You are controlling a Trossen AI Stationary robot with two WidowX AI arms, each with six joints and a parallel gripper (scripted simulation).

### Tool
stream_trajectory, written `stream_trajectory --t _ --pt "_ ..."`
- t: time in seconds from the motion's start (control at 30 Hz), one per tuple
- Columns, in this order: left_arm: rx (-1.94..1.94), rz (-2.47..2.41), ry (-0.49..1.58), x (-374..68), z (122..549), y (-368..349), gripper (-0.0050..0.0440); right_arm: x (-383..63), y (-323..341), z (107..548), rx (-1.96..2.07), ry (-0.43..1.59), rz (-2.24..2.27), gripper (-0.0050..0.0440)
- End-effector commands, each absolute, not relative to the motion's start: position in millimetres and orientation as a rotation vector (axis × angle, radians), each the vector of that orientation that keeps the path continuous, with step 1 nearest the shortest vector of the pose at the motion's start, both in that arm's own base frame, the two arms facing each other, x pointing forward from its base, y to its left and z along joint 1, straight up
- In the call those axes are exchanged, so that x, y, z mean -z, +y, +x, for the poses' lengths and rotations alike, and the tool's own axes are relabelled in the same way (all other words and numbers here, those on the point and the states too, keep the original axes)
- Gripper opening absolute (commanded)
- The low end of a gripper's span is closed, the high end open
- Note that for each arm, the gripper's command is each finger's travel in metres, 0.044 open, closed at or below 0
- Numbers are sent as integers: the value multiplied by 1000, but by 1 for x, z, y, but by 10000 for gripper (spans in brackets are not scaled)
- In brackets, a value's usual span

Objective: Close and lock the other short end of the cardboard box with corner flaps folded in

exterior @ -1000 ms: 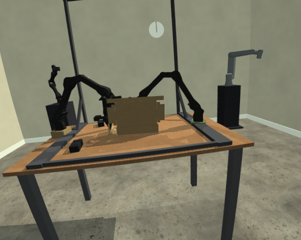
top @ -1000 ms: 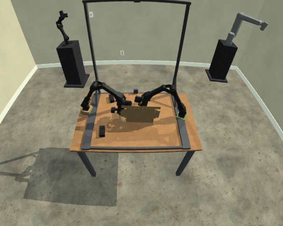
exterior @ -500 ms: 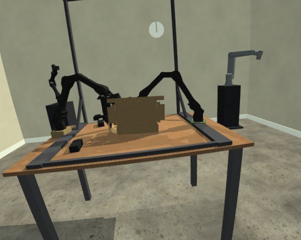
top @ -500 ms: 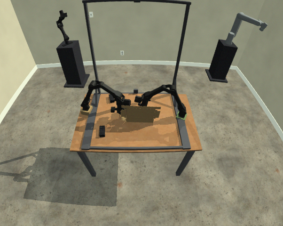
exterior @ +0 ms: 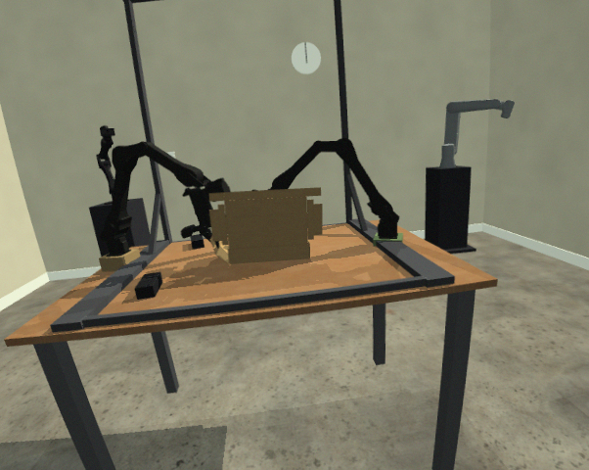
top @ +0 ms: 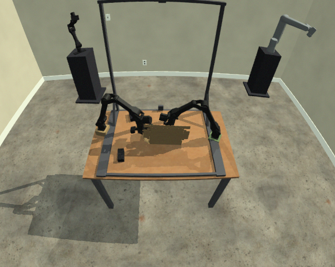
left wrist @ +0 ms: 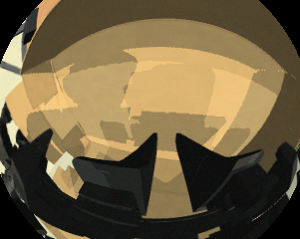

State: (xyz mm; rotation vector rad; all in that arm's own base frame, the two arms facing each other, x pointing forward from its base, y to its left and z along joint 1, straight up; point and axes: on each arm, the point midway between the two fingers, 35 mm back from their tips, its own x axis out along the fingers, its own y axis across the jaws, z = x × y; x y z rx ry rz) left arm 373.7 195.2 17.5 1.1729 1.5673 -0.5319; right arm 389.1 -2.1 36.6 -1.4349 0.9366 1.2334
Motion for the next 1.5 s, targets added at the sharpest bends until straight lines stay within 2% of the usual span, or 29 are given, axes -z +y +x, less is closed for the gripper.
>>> stream_trajectory --t 0.0,0.27,1.47 --pt "598 1141 1593 4 364 189 103 -64 0 401 -1160 856 -1479 0" --pt "598 1141 1593 4 364 189 103 -64 0 402 -1069 754 -1510 0" --pt "598 1142 1593 4 364 189 103 -57 6 427 -1067 753 -1510 0"
